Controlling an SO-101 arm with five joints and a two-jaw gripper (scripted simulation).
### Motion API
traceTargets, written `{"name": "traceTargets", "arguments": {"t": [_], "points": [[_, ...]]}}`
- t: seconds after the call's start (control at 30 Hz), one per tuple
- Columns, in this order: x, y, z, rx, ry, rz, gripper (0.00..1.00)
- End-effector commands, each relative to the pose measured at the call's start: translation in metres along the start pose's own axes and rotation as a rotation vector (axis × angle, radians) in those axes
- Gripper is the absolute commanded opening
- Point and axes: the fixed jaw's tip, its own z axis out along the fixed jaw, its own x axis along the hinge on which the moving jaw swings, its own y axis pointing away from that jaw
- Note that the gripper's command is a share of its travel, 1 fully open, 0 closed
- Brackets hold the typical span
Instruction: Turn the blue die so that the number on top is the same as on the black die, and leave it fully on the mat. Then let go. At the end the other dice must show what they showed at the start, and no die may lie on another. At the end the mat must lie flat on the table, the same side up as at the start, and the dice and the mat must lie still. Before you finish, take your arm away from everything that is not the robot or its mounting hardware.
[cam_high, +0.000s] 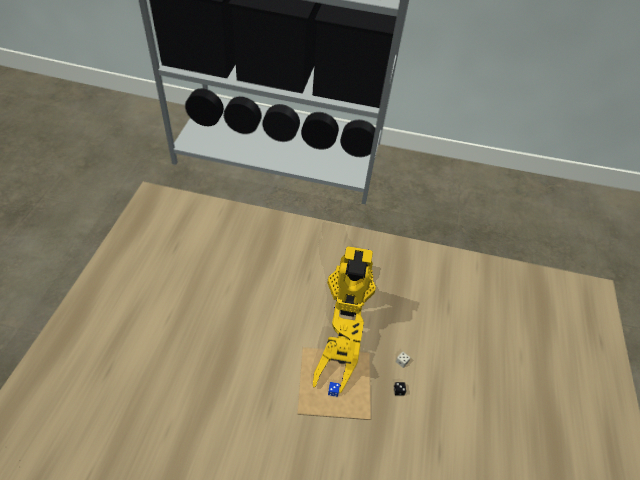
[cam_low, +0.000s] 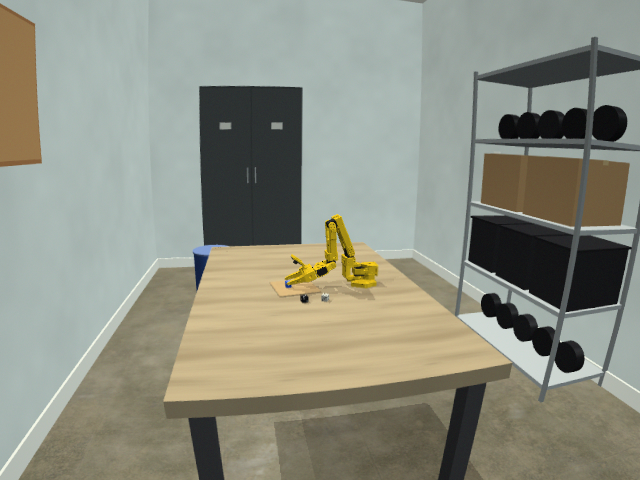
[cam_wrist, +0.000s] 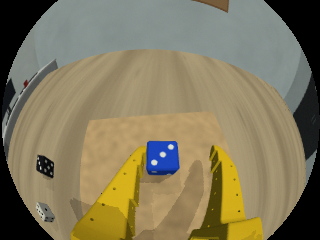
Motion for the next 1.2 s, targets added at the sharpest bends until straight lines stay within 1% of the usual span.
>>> {"name": "traceTargets", "arguments": {"t": [0.0,0.1,0.17,0.33,0.47,0.6,1.17], "points": [[-0.027,0.001,-0.001,-0.005,-0.061,-0.007,0.29],[-0.037,0.001,-0.004,-0.005,-0.061,-0.007,0.29],[-0.037,0.001,-0.004,-0.005,-0.061,-0.007,0.29],[-0.05,0.001,-0.012,-0.005,-0.061,-0.007,0.29],[-0.056,0.001,-0.017,-0.005,-0.061,-0.007,0.29],[-0.058,0.001,-0.019,-0.005,-0.061,-0.007,0.29],[-0.058,0.001,-0.019,-0.005,-0.061,-0.007,0.29]]}}
